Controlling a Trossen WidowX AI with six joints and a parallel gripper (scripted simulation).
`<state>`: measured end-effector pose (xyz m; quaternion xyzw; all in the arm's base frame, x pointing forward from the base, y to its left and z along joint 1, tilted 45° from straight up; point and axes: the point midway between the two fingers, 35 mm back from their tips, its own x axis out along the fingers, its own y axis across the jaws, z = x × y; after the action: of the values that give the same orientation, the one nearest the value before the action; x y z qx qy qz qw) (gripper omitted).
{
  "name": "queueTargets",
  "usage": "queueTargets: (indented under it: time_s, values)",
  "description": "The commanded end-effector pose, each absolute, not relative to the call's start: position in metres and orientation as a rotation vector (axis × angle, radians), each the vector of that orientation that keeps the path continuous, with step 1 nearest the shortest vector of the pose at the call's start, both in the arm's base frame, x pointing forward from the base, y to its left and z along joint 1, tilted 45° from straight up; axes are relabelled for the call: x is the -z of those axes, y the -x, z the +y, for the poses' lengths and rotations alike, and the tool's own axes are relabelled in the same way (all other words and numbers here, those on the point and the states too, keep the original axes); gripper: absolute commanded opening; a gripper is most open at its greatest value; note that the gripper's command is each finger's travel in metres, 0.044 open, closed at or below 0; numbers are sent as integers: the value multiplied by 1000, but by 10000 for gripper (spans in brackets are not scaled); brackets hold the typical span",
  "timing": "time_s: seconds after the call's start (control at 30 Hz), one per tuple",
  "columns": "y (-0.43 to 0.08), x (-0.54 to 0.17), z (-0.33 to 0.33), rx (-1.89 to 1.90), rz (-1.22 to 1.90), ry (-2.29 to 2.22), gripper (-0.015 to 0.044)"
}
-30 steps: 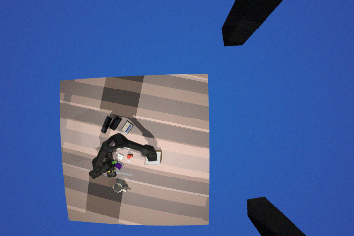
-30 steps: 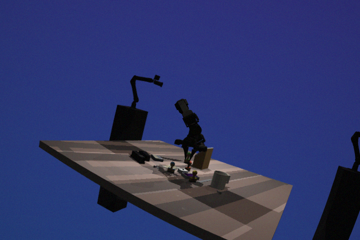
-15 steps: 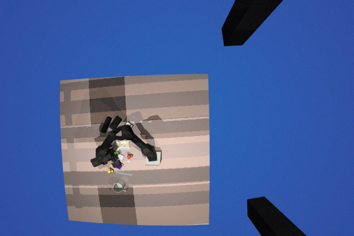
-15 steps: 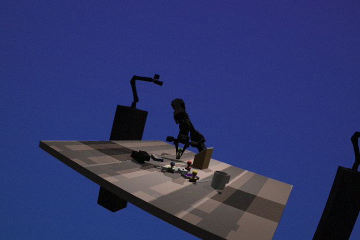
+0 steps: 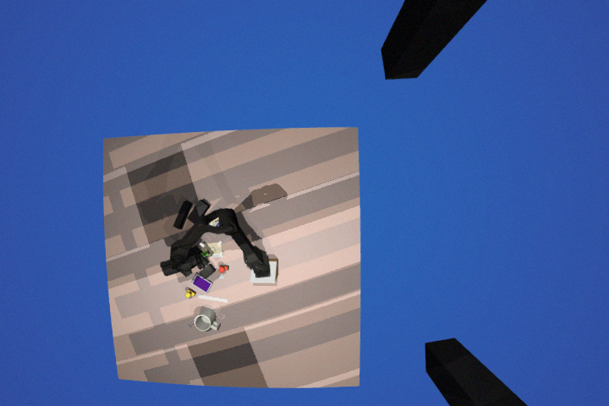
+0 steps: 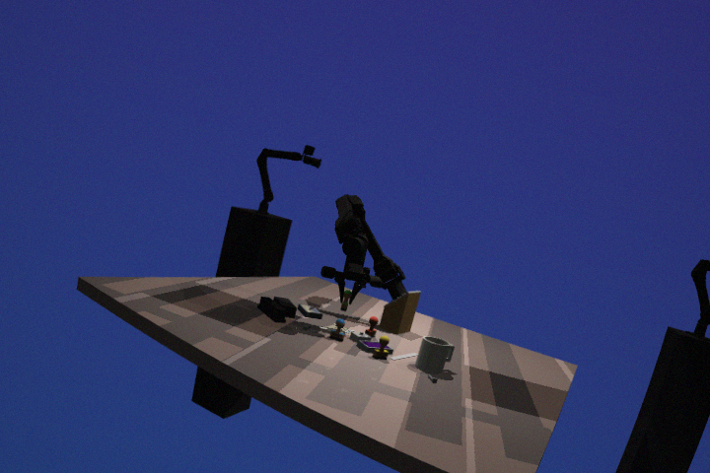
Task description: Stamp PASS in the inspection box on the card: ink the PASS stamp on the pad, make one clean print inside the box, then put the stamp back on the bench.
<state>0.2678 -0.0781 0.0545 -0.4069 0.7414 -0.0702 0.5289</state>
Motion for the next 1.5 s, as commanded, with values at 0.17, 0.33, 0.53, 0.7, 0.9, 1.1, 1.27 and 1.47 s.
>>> queueTargets:
  time_s: [0.17, 0.33, 0.53, 0.7, 0.9, 1.1, 1.27, 1.47]
  values:
    - [-266, -51, -83, 166, 1775, 979, 0]
    - [-266, -48, -86, 165, 1775, 979, 0]
    - [-266, -45, -88, 164, 1775, 979, 0]
    - [-266, -43, -91, 164, 1774, 979, 0]
    - [-266, -40, -93, 163, 1774, 979, 0]
    - [-265, -37, -96, 163, 1774, 978, 0]
    - [-265, -35, -99, 163, 1774, 978, 0]
    - [-265, -32, -101, 162, 1773, 978, 0]
